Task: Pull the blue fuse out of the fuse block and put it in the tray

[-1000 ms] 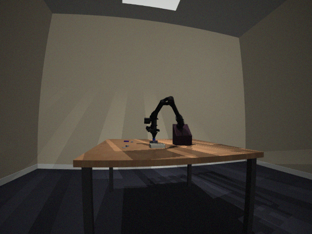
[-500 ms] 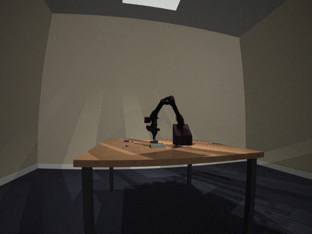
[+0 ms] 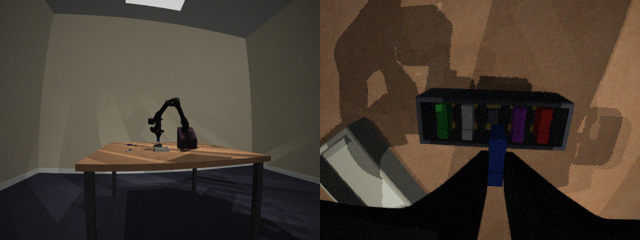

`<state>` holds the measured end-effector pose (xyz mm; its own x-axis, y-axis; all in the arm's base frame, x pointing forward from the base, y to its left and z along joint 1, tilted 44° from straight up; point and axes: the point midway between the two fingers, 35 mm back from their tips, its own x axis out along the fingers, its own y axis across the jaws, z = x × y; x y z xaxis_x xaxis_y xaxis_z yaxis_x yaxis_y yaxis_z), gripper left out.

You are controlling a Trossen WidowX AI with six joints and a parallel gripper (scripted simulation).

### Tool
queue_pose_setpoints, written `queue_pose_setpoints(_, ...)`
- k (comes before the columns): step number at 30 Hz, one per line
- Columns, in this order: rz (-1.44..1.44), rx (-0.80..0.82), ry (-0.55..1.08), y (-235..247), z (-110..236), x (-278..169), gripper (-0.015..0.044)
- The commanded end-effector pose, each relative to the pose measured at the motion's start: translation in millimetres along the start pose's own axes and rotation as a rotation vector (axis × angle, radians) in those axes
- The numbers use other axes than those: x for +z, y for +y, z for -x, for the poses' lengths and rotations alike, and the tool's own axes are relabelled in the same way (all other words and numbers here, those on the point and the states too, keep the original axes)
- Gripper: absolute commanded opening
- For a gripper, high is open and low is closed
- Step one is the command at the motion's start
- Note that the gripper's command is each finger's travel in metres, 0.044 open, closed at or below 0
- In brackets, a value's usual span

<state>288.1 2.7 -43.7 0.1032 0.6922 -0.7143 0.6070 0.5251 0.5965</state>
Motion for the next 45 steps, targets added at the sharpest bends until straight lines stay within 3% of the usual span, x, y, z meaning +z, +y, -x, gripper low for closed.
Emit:
queue_pose_setpoints(1,0.012,-0.003,-0.008,2,7,1,0.0000)
queue_pose_setpoints(14,0.012,-0.020,-0.017,61,6,-22,0.0000)
queue_pose_setpoints(30,0.013,0.001,-0.006,149,6,-94,0.0000)
queue_pose_setpoints(45,0.013,0.003,-0.004,153,-9,-97,0.0000)
